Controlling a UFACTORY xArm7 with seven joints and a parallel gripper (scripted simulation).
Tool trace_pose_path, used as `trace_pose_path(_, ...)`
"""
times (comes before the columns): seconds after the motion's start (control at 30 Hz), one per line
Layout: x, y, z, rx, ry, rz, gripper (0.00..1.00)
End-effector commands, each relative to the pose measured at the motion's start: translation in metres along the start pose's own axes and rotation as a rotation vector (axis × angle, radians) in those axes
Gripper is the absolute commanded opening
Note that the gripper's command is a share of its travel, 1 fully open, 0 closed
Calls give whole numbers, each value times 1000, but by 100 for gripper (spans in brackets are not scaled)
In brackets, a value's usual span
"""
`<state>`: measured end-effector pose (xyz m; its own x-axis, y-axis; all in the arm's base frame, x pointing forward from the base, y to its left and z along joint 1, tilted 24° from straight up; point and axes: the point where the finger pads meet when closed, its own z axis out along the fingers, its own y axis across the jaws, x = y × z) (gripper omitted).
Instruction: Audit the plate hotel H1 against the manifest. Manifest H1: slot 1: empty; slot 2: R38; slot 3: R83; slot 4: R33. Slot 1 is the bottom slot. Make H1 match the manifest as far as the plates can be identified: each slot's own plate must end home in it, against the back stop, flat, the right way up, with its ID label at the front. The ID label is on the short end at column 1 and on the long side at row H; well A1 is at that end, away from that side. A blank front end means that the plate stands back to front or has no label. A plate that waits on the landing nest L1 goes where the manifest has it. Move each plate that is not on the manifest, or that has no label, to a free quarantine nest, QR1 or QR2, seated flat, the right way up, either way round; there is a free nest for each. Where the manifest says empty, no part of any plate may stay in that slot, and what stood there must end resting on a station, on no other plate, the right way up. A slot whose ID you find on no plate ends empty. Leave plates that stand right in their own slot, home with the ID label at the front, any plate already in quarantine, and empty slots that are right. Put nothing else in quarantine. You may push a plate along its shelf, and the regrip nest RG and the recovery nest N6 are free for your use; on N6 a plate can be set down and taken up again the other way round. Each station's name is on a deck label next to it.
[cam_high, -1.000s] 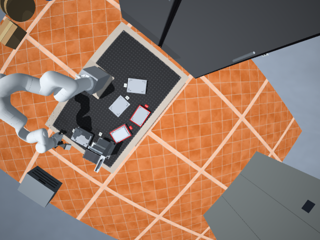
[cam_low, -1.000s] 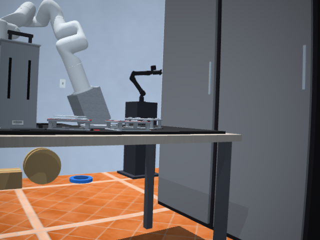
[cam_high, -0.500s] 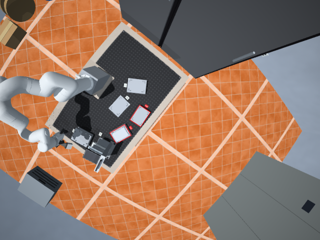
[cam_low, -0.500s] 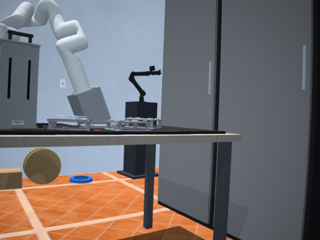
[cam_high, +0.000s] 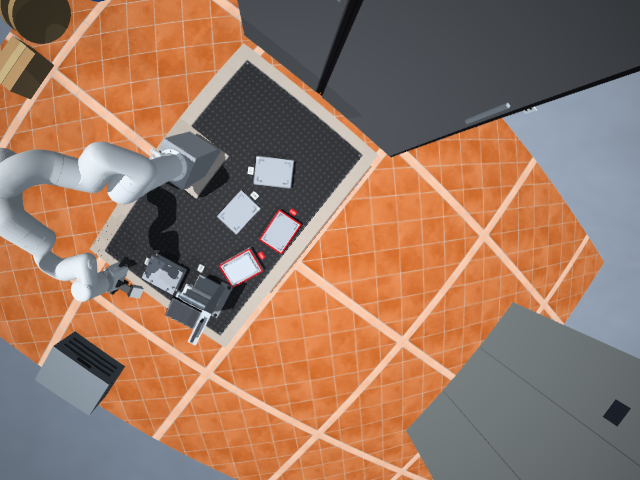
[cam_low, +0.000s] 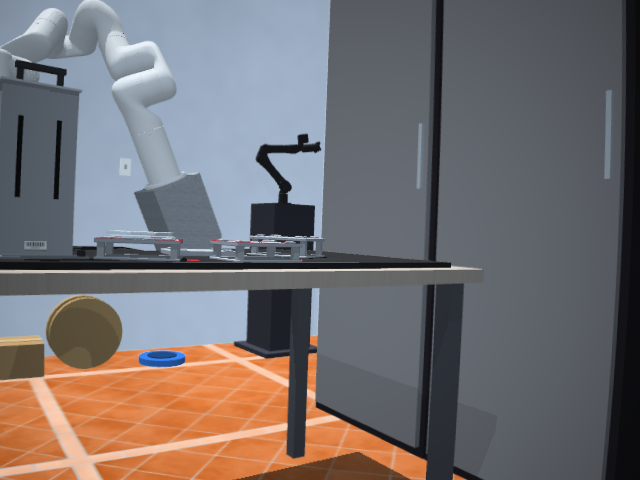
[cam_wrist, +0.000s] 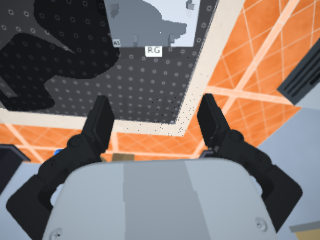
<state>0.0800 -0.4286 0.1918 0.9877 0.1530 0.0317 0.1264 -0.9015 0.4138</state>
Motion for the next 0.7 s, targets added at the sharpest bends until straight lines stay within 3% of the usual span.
trace_pose_path(0.0, 0, 1, -1, -1, 83, -1, 100)
trace_pose_path(0.67, 0, 1, -1, -1, 382, -1, 100)
